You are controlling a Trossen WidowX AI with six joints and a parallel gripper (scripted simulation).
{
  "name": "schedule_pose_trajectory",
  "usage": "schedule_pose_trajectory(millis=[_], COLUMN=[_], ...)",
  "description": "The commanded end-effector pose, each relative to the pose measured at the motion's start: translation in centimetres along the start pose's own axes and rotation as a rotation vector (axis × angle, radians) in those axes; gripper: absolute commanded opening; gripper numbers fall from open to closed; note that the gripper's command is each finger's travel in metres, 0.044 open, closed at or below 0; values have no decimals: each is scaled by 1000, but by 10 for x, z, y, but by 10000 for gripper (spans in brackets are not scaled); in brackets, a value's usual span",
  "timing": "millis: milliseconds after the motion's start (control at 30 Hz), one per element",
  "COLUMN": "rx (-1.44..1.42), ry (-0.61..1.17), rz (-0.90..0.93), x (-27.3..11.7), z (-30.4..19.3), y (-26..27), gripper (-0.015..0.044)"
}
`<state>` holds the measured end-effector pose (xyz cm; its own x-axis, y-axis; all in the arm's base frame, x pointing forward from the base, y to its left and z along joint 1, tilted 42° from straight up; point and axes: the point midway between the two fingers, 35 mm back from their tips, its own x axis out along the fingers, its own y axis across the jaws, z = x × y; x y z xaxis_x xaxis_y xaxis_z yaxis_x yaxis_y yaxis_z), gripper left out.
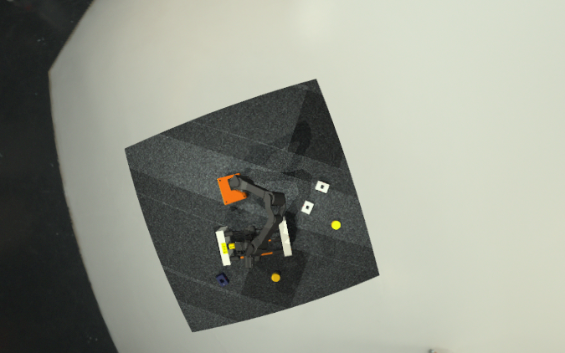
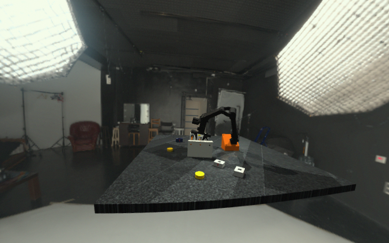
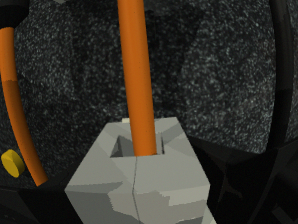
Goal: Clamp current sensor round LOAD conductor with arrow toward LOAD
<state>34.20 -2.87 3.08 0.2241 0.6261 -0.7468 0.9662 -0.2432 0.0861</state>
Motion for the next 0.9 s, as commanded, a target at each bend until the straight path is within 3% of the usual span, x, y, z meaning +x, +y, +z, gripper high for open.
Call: schedule_pose_trajectory(millis=[0,867], rx=[0,7], ry=[0,3], rz=[0,-41], x=[0,5], z=[0,0], y=[0,-4], gripper=[0,0])
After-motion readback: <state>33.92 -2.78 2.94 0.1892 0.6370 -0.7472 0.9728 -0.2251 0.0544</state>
